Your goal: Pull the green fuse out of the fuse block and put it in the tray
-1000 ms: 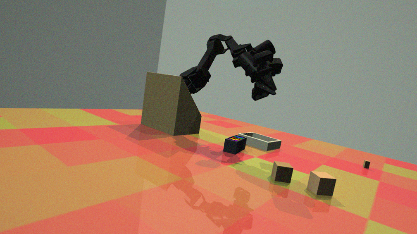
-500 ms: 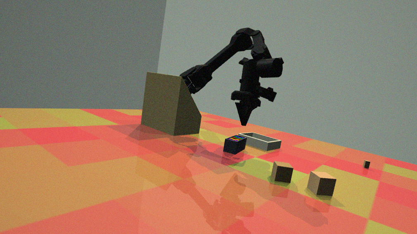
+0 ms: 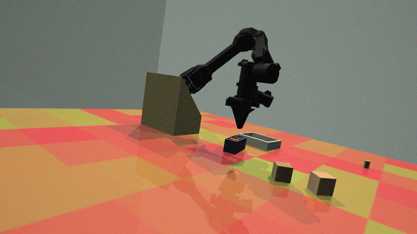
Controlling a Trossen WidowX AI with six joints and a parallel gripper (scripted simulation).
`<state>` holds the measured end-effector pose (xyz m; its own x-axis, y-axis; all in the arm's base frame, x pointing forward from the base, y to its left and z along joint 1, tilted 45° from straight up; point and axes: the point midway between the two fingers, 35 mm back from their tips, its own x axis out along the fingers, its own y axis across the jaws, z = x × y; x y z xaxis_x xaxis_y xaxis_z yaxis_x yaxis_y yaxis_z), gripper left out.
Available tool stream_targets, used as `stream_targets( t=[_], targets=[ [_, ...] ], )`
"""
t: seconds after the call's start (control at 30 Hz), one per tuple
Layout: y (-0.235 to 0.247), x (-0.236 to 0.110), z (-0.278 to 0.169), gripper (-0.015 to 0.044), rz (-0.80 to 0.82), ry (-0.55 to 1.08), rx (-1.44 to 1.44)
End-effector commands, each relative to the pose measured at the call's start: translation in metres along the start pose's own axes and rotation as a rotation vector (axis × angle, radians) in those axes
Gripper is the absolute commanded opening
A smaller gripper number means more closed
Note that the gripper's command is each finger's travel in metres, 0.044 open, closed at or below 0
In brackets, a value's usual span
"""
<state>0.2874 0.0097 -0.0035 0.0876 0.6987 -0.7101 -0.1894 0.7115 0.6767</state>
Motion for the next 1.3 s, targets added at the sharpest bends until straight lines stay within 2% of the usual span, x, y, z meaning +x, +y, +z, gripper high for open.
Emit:
stream_targets(
  t=[0.0, 0.77, 1.27],
  targets=[
    [0.000, 0.004, 0.000, 0.0060, 0.006, -0.001, 0.005],
    [0.001, 0.027, -0.001, 0.0060, 0.008, -0.002, 0.005],
    [0.001, 0.028, -0.001, 0.0060, 0.008, -0.002, 0.005]
  ],
)
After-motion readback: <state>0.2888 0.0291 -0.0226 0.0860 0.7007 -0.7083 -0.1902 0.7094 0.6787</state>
